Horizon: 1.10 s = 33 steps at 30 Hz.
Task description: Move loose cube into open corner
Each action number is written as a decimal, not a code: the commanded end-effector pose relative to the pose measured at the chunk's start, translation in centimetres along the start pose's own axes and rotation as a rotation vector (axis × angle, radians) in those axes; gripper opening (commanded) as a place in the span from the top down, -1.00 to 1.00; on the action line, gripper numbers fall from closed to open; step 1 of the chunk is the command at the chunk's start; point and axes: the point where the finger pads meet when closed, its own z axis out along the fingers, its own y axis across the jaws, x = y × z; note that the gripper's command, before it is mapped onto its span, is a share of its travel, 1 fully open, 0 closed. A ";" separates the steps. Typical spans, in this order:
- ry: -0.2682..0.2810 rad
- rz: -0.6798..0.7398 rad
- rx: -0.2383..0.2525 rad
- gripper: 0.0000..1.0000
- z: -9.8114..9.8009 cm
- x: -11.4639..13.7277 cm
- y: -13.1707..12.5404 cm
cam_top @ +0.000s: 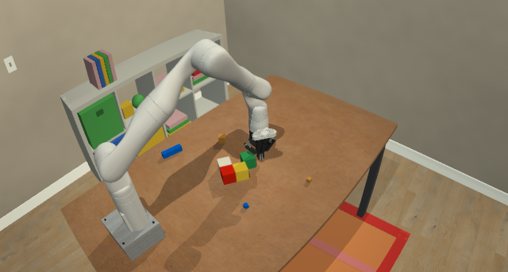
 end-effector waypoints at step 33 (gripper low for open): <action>-0.001 0.000 0.002 0.80 -0.1 -0.1 0.5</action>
